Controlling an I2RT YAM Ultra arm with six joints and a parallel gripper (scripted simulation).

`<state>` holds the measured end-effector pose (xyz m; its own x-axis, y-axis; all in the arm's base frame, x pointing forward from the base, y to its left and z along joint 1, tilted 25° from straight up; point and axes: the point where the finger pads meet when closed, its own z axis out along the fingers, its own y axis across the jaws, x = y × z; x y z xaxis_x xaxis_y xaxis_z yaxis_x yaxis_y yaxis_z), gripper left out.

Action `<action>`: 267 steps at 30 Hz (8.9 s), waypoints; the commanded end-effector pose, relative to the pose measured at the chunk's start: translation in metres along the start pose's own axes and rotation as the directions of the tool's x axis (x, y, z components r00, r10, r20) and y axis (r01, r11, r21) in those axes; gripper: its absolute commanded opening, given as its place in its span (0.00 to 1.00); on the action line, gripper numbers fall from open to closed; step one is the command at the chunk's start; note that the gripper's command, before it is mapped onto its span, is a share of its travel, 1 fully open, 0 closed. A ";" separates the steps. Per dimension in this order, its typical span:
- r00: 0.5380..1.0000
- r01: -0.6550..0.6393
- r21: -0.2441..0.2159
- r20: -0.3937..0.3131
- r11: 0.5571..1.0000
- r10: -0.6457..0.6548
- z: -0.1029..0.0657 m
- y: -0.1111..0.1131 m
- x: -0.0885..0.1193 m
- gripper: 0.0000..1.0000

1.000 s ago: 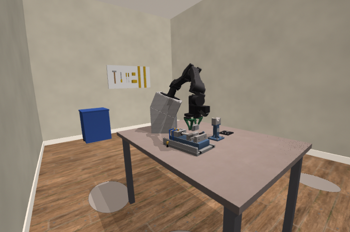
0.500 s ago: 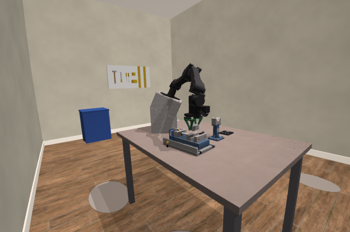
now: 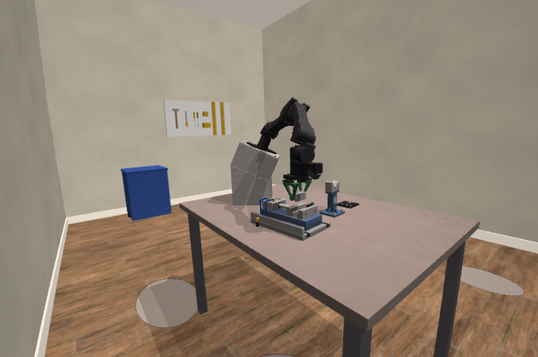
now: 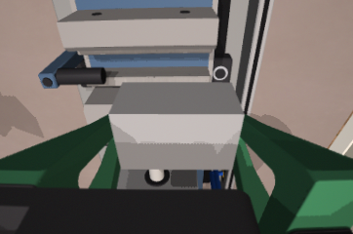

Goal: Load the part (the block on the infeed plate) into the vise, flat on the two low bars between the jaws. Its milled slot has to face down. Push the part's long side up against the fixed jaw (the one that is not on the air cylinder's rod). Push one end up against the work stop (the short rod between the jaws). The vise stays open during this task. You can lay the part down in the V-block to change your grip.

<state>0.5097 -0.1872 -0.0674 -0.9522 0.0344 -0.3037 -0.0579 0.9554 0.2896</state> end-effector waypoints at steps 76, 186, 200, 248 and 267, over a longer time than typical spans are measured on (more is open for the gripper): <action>0.999 0.016 0.026 0.048 1.000 -0.017 -0.013 -0.004 -0.018 0.00; 0.999 0.013 0.019 0.032 1.000 -0.014 0.013 -0.003 -0.015 0.00; 0.999 0.015 0.023 0.042 1.000 -0.016 0.010 -0.003 -0.019 0.00; 0.999 0.014 0.020 0.037 1.000 -0.015 0.015 -0.004 -0.017 0.00; 0.999 0.020 0.023 0.042 1.000 -0.021 0.016 -0.003 -0.020 0.00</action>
<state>0.5199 -0.1751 -0.0921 -0.9532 0.0238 -0.3014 -0.0676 0.9548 0.2894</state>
